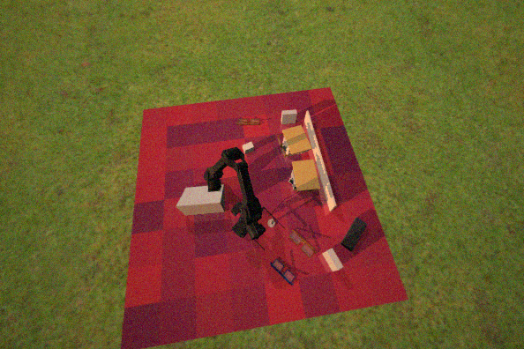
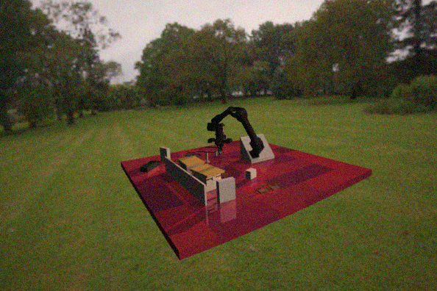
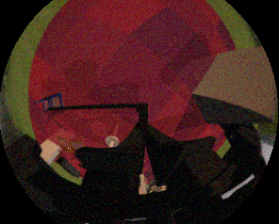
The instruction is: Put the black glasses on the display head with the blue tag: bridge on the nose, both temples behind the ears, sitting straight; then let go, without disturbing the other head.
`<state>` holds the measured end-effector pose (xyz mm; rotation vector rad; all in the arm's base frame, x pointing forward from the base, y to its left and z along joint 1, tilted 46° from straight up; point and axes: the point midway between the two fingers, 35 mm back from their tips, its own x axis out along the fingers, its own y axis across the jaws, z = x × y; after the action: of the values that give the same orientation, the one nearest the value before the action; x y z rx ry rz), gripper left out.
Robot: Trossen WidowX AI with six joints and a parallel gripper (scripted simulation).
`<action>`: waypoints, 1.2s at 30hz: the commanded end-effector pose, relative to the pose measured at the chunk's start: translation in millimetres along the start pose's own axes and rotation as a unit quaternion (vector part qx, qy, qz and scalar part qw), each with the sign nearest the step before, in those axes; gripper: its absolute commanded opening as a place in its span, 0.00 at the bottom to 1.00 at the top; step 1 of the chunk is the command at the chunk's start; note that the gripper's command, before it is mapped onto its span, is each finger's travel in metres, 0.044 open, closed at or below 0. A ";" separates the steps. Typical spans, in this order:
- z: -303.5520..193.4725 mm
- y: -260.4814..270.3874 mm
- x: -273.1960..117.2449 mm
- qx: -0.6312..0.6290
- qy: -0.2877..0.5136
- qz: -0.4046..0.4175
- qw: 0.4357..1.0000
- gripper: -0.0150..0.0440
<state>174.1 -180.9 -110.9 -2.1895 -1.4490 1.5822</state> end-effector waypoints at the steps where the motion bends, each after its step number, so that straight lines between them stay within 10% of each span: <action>1: -1.7 3.5 -20.2 -0.003 -0.002 0.010 1.000 0.25; 36: -131.3 -57.0 -70.9 0.129 -0.005 0.019 0.991 0.25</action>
<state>231.9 -157.1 14.5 -2.0893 -1.1798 1.6823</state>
